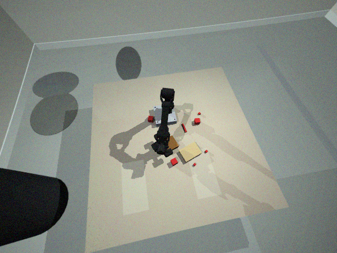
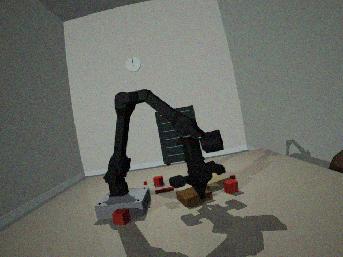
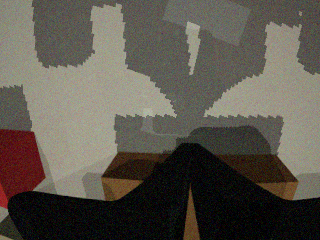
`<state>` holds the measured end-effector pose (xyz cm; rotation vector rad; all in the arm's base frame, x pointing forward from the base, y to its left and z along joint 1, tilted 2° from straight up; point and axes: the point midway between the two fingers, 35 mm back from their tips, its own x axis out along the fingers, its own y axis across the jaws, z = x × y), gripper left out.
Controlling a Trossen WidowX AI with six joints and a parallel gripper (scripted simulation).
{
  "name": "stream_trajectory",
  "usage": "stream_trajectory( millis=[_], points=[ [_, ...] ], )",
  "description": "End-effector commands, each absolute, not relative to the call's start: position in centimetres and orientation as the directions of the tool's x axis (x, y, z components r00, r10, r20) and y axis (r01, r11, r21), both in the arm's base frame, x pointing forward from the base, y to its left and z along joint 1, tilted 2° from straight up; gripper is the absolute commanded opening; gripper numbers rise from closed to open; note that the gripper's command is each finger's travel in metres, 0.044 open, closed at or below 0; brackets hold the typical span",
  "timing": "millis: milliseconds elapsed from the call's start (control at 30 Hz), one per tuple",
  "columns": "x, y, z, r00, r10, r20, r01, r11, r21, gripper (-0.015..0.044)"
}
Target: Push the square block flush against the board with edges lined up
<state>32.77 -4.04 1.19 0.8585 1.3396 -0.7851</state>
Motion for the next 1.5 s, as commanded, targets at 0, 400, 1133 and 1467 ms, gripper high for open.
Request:
stream_trajectory(
  millis=[0,400,1133,1467],
  points=[
    [31.5,-2.9,0.3,0.042,0.022,-0.999,0.87,0.49,0.047,0.0],
    [30.3,-1.4,0.2,0.041,0.024,-0.999,0.87,0.49,0.047,0.0],
    [30.0,-0.9,0.1,0.041,0.024,-0.999,0.87,0.49,0.047,0.0],
    [30.0,-0.9,0.1,0.041,0.024,-0.999,0.87,0.49,0.047,0.0]
  ],
)
